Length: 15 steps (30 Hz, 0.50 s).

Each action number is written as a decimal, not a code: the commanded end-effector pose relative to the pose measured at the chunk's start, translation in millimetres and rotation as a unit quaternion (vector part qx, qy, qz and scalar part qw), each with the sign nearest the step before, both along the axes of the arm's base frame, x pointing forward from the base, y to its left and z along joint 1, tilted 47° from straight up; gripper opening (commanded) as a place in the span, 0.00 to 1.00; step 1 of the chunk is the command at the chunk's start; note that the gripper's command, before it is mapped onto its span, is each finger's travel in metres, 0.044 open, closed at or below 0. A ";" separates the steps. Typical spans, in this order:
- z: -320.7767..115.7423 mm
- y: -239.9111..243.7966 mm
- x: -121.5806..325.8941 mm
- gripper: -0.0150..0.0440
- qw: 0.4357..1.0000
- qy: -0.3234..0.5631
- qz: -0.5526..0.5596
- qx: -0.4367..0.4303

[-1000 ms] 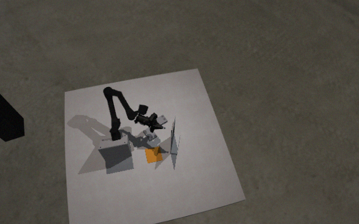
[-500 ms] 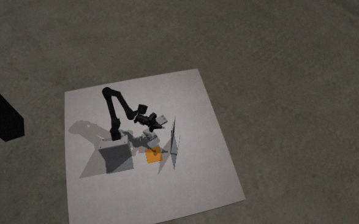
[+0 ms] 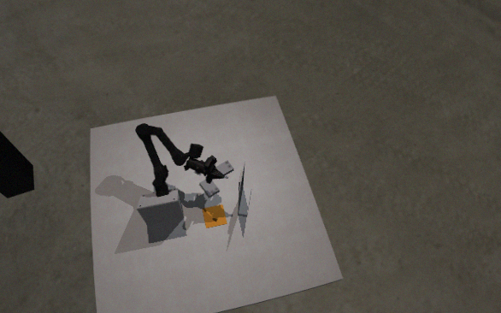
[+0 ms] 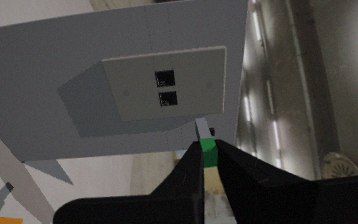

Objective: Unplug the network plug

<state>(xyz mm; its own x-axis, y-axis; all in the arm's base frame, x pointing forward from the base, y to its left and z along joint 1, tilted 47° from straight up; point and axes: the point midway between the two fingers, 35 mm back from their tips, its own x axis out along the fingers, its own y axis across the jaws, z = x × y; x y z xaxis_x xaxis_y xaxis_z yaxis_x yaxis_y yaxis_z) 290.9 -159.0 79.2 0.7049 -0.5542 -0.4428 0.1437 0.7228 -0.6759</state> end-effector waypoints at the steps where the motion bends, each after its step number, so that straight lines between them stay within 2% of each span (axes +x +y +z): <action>1: 7.8 -7.4 -6.2 0.25 1.000 0.000 0.002 -0.002; 10: 19.5 -19.3 -19.9 0.25 1.000 0.000 0.001 -0.003; 15: 7.9 -19.4 -18.4 0.25 1.000 0.022 0.018 0.004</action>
